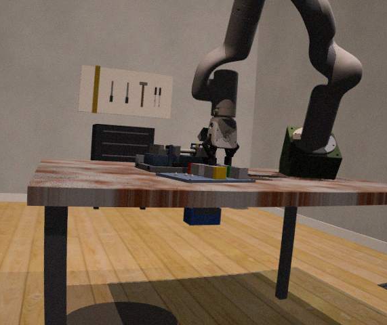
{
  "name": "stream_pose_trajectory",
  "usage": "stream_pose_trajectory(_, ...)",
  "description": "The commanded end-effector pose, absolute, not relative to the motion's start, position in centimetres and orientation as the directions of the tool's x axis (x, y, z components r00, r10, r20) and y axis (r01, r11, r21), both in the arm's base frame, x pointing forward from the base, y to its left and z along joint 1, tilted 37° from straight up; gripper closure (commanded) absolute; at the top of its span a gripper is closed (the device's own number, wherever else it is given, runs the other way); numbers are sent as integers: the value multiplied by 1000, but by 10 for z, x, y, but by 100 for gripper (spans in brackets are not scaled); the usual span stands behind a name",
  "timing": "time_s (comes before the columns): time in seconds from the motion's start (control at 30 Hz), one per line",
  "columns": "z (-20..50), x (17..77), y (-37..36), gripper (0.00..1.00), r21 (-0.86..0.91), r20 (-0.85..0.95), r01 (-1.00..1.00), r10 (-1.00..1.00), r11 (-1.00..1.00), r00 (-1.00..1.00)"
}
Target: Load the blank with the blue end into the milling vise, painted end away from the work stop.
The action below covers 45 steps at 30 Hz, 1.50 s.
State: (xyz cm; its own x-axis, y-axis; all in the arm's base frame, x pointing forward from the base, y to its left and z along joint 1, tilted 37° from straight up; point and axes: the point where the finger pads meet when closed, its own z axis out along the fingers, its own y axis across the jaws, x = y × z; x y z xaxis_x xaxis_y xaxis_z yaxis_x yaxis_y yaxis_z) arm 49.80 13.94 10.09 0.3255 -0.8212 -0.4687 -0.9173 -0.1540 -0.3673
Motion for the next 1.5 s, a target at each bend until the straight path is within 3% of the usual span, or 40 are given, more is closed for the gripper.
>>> stream_pose_trajectory(0.0,101,499,139,28,-368,-468,-917,-821,-154,326)
stream_pose_trajectory(0.03,101,499,139,28,-368,-468,-917,-821,-154,326)
stream_pose_trajectory(0.07,101,499,139,100,-368,-468,-917,-821,-154,326)
stream_pose_trajectory(1.47,101,499,139,100,-368,-468,-917,-821,-154,326)
